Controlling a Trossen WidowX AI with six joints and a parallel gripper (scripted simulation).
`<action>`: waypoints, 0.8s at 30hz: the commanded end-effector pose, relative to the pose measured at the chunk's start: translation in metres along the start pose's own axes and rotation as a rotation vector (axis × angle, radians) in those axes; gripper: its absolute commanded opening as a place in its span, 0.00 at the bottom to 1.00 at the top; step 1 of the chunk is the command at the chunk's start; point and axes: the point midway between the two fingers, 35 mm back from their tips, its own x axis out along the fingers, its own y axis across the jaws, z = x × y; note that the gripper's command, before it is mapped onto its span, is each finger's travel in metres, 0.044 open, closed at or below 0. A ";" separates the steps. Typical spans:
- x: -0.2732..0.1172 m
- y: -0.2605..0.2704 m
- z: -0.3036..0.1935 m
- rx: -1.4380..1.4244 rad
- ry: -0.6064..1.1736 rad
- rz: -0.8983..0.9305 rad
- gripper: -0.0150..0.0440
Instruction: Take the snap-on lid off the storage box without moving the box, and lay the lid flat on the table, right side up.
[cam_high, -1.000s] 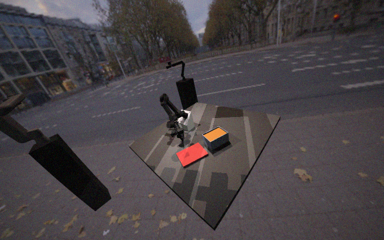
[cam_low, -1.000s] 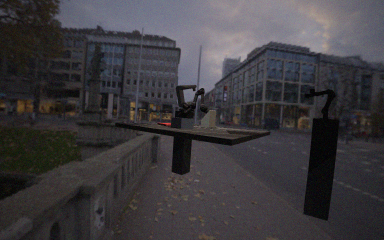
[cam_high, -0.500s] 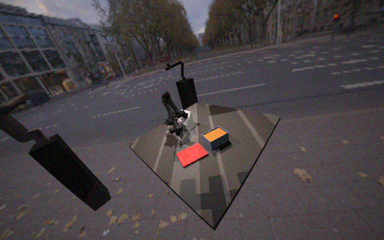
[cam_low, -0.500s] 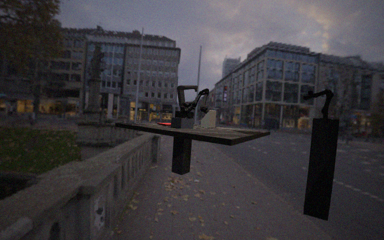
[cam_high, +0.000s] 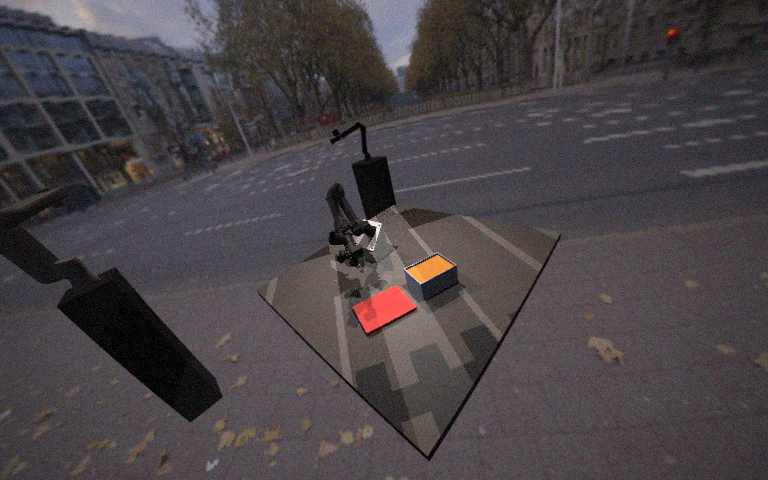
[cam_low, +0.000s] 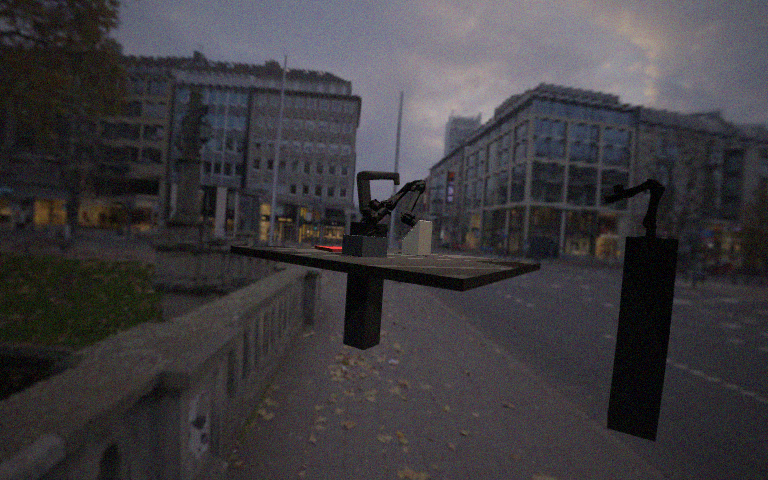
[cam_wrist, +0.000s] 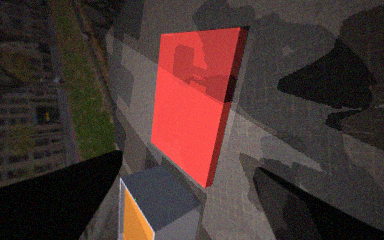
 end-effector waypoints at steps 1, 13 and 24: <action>-0.006 0.005 0.003 0.004 -0.010 0.002 1.00; -0.001 0.001 0.000 0.004 -0.010 0.002 1.00; -0.001 0.001 0.000 0.004 -0.010 0.002 1.00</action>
